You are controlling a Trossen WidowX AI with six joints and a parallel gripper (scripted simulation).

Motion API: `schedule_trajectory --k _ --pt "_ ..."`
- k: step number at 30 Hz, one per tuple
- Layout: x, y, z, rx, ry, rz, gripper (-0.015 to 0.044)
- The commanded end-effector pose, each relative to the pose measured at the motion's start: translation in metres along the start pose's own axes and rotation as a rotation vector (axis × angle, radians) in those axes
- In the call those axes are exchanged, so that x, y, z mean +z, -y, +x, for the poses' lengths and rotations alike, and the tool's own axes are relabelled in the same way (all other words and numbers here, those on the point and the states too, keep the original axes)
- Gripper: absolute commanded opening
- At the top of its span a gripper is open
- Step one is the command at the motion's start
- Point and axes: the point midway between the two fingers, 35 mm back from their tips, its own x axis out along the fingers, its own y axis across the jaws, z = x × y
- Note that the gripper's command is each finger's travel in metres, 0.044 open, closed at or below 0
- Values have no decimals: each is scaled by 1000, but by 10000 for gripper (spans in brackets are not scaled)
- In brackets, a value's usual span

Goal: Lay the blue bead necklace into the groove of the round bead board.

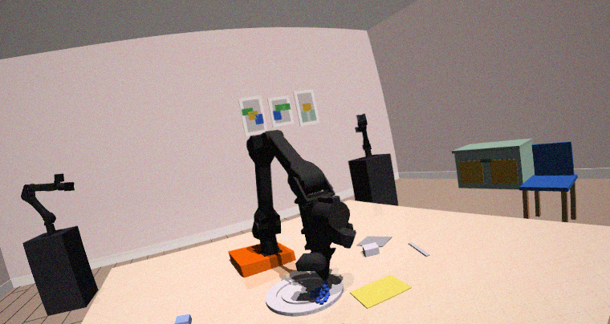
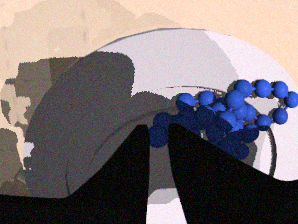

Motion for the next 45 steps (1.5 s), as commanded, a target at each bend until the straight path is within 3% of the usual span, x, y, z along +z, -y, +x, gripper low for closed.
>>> schedule_trajectory --k 1,10,45 --pt "-5 -11 -2 -1 8 5 0" --pt "-20 -35 1 1 7 5 0" --pt "-20 -35 23 1 6 5 0"
